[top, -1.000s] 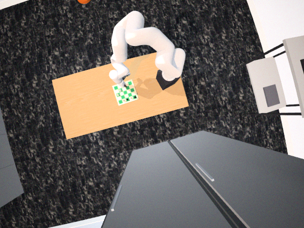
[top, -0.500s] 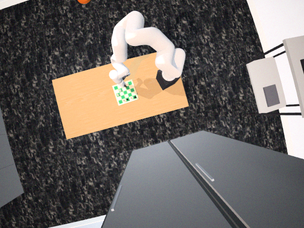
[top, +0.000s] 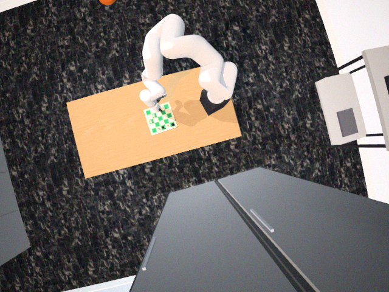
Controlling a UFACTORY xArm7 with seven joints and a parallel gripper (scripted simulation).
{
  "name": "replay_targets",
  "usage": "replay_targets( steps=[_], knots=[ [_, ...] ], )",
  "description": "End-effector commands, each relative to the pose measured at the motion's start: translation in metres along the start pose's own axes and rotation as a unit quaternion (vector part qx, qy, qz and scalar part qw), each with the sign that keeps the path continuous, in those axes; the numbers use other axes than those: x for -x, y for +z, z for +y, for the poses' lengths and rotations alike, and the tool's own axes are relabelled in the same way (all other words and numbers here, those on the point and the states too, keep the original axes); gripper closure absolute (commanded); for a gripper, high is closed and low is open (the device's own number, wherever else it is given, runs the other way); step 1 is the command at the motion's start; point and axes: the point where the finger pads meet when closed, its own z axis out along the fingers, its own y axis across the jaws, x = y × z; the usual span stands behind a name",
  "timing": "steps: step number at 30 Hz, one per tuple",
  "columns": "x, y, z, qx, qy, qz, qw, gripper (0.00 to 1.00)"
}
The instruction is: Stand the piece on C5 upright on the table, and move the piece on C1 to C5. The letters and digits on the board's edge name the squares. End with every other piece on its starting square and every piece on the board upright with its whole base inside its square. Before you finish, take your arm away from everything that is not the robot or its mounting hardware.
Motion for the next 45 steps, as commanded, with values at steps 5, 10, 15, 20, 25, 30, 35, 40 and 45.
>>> replay_targets(
  steps=[5,10,15,20,25,30,35,40,45],
  knots=[
    [0.001,-0.001,-0.001,-0.001,0.0,-0.001,1.0,1.0],
    [0.001,-0.001,-0.001,-0.001,0.0,-0.001,1.0,1.0],
    [0.001,-0.001,-0.001,-0.001,0.0,-0.001,1.0,1.0],
    [0.001,-0.001,-0.001,-0.001,0.0,-0.001,1.0,1.0],
    [0.001,-0.001,-0.001,-0.001,0.0,-0.001,1.0,1.0],
    [0.001,-0.001,-0.001,-0.001,0.0,-0.001,1.0,1.0],
    [0.001,-0.001,-0.001,-0.001,0.0,-0.001,1.0,1.0],
    [0.001,-0.005,-0.001,-0.001,0.0,-0.001,1.0,1.0],
    [0.001,-0.028,-0.001,-0.001,0.0,-0.001,1.0,1.0]
  ],
)
